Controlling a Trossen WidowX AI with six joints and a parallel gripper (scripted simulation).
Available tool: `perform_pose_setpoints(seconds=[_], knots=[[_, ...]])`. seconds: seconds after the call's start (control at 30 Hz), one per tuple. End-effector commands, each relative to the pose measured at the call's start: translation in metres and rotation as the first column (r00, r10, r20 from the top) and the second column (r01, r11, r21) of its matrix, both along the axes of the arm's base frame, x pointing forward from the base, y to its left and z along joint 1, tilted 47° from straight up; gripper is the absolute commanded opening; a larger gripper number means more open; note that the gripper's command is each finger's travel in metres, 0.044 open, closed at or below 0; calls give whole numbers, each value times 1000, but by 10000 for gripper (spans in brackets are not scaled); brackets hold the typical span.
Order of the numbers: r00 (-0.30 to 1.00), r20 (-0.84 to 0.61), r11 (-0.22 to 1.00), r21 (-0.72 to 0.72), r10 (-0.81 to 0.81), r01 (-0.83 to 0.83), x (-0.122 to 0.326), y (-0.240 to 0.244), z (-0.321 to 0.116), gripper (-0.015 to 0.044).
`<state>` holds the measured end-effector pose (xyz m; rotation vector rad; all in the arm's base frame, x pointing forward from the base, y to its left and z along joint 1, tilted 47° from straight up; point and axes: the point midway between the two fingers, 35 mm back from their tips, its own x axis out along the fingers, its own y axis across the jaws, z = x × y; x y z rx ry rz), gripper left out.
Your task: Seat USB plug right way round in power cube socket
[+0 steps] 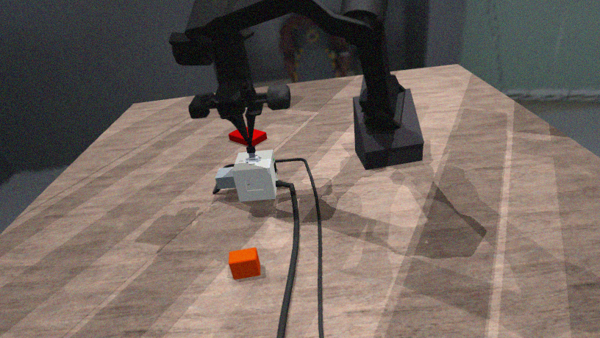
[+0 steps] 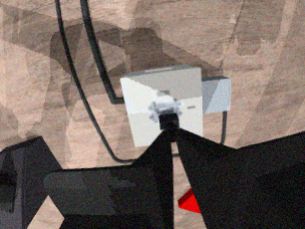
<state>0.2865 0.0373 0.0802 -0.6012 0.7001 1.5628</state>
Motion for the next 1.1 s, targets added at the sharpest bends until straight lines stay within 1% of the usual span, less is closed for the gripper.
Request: perform_pose_setpoints(seconds=[0.0,1.07], knots=[[1000,-4,1000,-3,-4,4,-1,0,-1,0],[1000,-4,1000,-3,-4,4,-1,3,-3,0]])
